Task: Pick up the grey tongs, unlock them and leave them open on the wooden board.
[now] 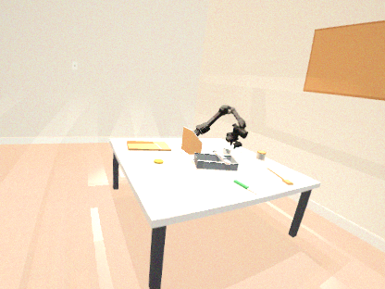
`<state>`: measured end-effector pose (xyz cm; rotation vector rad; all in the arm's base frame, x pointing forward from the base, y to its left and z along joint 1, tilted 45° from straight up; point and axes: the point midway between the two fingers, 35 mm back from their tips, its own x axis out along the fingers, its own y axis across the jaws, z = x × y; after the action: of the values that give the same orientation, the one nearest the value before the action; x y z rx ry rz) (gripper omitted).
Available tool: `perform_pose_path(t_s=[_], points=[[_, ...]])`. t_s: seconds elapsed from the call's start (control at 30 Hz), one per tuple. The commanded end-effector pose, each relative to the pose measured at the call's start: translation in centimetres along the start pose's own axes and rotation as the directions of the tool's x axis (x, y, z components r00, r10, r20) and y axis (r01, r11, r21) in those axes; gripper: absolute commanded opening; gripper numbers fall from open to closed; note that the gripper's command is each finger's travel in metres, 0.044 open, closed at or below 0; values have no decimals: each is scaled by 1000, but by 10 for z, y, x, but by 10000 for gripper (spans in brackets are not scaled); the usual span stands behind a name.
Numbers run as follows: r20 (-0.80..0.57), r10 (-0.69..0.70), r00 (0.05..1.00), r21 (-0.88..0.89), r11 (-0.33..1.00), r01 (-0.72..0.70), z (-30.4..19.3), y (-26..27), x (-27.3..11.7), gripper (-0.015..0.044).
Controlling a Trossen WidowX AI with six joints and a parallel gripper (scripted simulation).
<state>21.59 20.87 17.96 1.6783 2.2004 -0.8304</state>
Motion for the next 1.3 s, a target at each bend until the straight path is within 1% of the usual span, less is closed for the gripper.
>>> perform_pose_path(t_s=[0.0,0.07,0.13,0.23,0.27,0.37,0.43,0.5,0.57,0.97,1.27], points=[[-61,64,996,322,946,-41,44,41,-21,260],[-96,108,990,495,868,-47,71,60,-36,260],[-116,163,980,627,777,-55,103,76,-51,260],[-176,225,958,823,568,18,148,89,-69,260],[-186,244,952,862,505,39,163,91,-74,260],[-220,279,935,923,370,107,193,93,-81,260],[-260,298,919,945,276,178,204,94,-82,260],[-305,326,895,951,144,272,218,96,-84,260],[-332,346,877,941,62,332,226,97,-85,260],[-339,343,876,938,53,342,228,95,-83,260],[-334,342,878,938,33,344,225,101,-72,260]])
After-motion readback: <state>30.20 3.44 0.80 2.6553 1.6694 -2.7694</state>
